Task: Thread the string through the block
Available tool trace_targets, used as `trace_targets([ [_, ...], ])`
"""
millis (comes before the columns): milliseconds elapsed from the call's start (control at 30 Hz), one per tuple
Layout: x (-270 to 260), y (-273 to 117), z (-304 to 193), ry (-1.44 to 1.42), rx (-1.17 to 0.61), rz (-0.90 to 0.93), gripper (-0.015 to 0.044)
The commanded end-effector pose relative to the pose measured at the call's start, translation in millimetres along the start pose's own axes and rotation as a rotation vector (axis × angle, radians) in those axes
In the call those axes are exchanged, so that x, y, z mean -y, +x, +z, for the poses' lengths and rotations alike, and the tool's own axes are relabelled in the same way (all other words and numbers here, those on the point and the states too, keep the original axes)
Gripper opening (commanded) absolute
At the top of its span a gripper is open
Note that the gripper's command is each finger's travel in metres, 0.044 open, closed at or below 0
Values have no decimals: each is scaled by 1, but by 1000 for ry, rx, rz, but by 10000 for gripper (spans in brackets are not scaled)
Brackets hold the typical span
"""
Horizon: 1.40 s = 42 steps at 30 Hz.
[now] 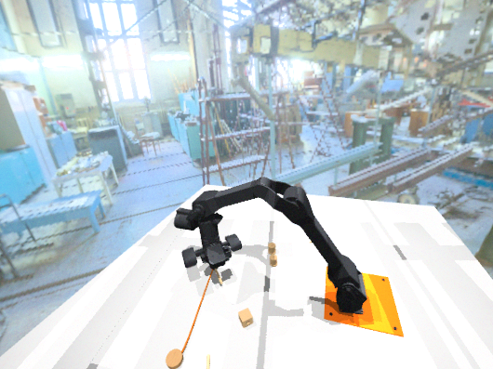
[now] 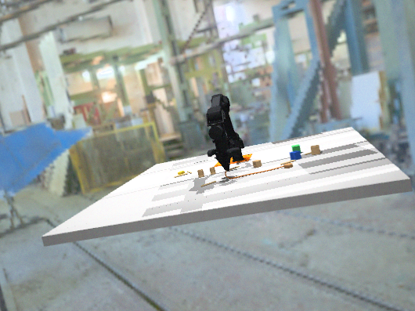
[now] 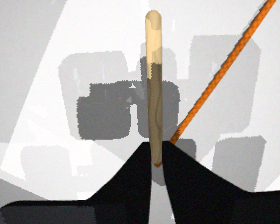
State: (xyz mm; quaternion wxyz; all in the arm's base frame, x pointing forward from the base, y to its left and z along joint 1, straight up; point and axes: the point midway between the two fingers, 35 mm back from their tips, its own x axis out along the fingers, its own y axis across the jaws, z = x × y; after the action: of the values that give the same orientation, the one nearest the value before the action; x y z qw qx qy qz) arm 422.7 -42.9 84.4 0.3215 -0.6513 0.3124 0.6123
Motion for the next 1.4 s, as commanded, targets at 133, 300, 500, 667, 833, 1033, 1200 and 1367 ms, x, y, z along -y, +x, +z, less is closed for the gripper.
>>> trace_targets([
  [133,-7,6,3,-3,-2,6,0],
  [300,-12,10,6,-3,-1,6,0],
  [500,-17,15,9,-3,-1,6,0],
  [667,-21,19,12,-3,0,7,0],
  [833,-25,22,14,-2,0,7,0],
  [1033,-25,22,17,-3,-1,7,0],
  [1200,-24,22,23,-3,-1,7,0],
  [1367,-23,22,30,-3,0,7,0],
])
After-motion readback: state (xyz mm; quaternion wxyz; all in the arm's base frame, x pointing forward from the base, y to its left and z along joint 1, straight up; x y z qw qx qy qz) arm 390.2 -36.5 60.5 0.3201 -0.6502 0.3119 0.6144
